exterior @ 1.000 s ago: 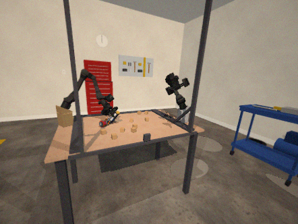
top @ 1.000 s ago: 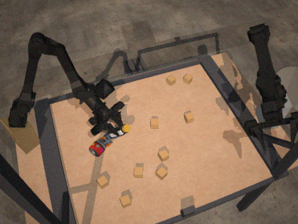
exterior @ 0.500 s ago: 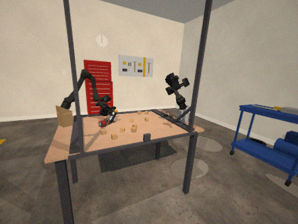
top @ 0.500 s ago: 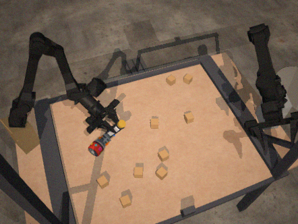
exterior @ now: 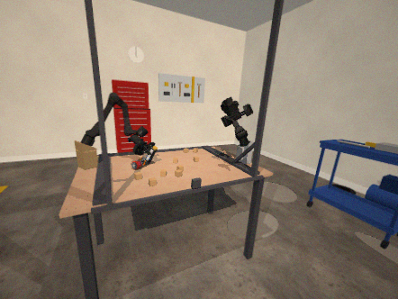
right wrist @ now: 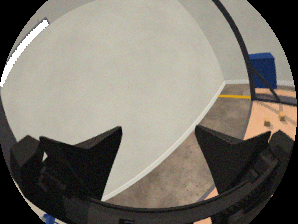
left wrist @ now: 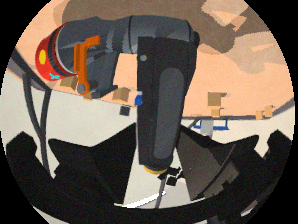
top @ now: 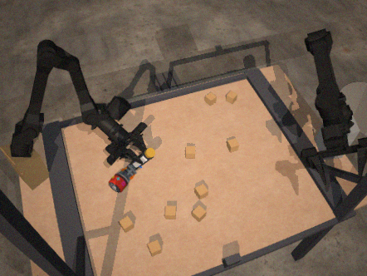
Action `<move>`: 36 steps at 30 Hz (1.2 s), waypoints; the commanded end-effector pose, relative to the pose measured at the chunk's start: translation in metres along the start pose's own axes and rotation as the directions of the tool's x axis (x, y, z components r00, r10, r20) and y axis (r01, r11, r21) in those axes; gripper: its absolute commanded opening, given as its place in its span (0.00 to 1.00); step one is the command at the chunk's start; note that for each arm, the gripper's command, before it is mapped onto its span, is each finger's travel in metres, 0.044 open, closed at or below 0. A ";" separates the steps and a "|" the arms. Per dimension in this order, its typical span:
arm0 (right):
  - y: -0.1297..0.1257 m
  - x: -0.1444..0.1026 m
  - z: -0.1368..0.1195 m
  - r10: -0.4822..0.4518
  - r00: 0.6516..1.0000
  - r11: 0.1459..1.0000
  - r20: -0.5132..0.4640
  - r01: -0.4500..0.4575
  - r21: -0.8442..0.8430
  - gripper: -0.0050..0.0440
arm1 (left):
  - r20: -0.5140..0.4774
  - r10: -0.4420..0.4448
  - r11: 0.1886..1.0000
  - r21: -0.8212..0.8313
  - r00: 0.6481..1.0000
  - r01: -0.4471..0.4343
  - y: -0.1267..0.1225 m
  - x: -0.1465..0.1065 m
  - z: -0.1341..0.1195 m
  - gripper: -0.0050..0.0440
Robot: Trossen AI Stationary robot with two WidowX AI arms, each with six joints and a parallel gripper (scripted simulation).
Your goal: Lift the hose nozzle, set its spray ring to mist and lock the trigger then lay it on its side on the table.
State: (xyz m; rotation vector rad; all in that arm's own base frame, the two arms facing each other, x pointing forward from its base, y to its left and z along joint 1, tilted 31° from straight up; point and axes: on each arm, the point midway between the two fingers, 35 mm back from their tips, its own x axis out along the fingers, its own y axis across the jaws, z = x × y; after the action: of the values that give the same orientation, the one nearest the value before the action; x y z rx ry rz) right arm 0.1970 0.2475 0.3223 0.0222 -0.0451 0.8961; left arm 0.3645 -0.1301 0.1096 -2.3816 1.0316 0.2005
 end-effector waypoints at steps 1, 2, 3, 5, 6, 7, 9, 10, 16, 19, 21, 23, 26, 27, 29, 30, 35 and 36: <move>0.001 -0.001 0.007 0.002 1.000 1.000 0.018 -0.002 -0.002 0.93 | 0.014 -0.004 1.000 -0.001 1.000 0.004 0.001 -0.001 0.004 0.44; 0.001 -0.001 0.007 0.002 1.000 1.000 0.018 -0.002 -0.002 0.93 | 0.013 -0.004 1.000 0.000 1.000 0.004 0.001 -0.001 0.004 0.44; 0.001 -0.001 0.007 0.002 1.000 1.000 0.018 -0.002 -0.002 0.93 | 0.013 -0.004 1.000 0.000 1.000 0.004 0.001 -0.001 0.004 0.44; 0.001 -0.001 0.007 0.002 1.000 1.000 0.018 -0.002 -0.002 0.93 | 0.014 -0.004 1.000 -0.001 1.000 0.004 0.001 -0.001 0.004 0.44; 0.001 -0.001 0.007 0.002 1.000 1.000 0.018 -0.002 -0.002 0.93 | 0.014 -0.004 1.000 -0.001 1.000 0.004 0.001 -0.001 0.004 0.44; 0.001 -0.001 0.007 0.002 1.000 1.000 0.018 -0.002 -0.002 0.93 | 0.014 -0.004 1.000 -0.001 1.000 0.004 0.001 -0.001 0.004 0.44; 0.001 -0.001 0.007 0.002 1.000 1.000 0.018 -0.002 -0.002 0.93 | 0.014 -0.004 1.000 -0.001 1.000 0.004 0.001 -0.001 0.004 0.44; 0.001 -0.001 0.007 0.002 1.000 1.000 0.018 -0.002 -0.002 0.93 | 0.014 -0.004 1.000 -0.001 1.000 0.004 0.001 -0.002 0.004 0.44; 0.001 -0.001 0.007 0.002 1.000 1.000 0.018 -0.002 -0.002 0.93 | 0.014 -0.004 1.000 -0.001 1.000 0.004 0.001 -0.002 0.004 0.44; 0.001 -0.001 0.007 0.002 1.000 1.000 0.018 -0.002 -0.002 0.93 | 0.013 -0.004 1.000 -0.001 1.000 0.004 0.001 -0.002 0.004 0.44; 0.001 -0.001 0.007 0.002 1.000 1.000 0.018 -0.002 -0.002 0.93 | 0.013 -0.004 1.000 -0.001 1.000 0.004 0.001 -0.002 0.004 0.44; 0.001 -0.001 0.007 0.002 1.000 1.000 0.018 -0.002 -0.002 0.93 | 0.013 -0.004 1.000 -0.001 1.000 0.004 0.001 -0.002 0.004 0.44; 0.001 -0.001 0.007 0.002 1.000 1.000 0.018 -0.002 -0.002 0.93 | 0.013 -0.004 1.000 -0.001 1.000 0.004 0.001 -0.002 0.004 0.44; 0.001 -0.001 0.007 0.002 1.000 1.000 0.018 -0.002 -0.002 0.93 | 0.013 -0.004 1.000 -0.001 1.000 0.004 0.001 -0.002 0.004 0.44; 0.001 -0.001 0.007 0.002 1.000 1.000 0.018 -0.002 -0.002 0.93 | 0.013 -0.004 1.000 -0.001 1.000 0.004 0.001 -0.002 0.004 0.44; 0.001 -0.001 0.007 0.002 1.000 1.000 0.018 -0.002 -0.002 0.93 | 0.013 -0.004 1.000 -0.001 1.000 0.004 0.001 -0.002 0.004 0.44; 0.001 -0.001 0.007 0.002 1.000 1.000 0.018 -0.002 -0.002 0.93 | 0.017 -0.002 1.000 -0.003 1.000 0.002 0.001 -0.006 0.005 0.44; 0.001 -0.001 0.007 0.002 1.000 1.000 0.018 -0.002 -0.002 0.93 | 0.015 -0.003 1.000 -0.002 1.000 0.003 0.001 -0.004 0.005 0.44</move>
State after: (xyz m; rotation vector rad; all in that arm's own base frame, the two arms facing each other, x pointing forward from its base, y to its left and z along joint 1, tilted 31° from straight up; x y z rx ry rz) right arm 0.1970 0.2475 0.3223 0.0222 -0.0451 0.8961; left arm 0.3642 -0.1298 0.1097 -2.3822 1.0325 0.1991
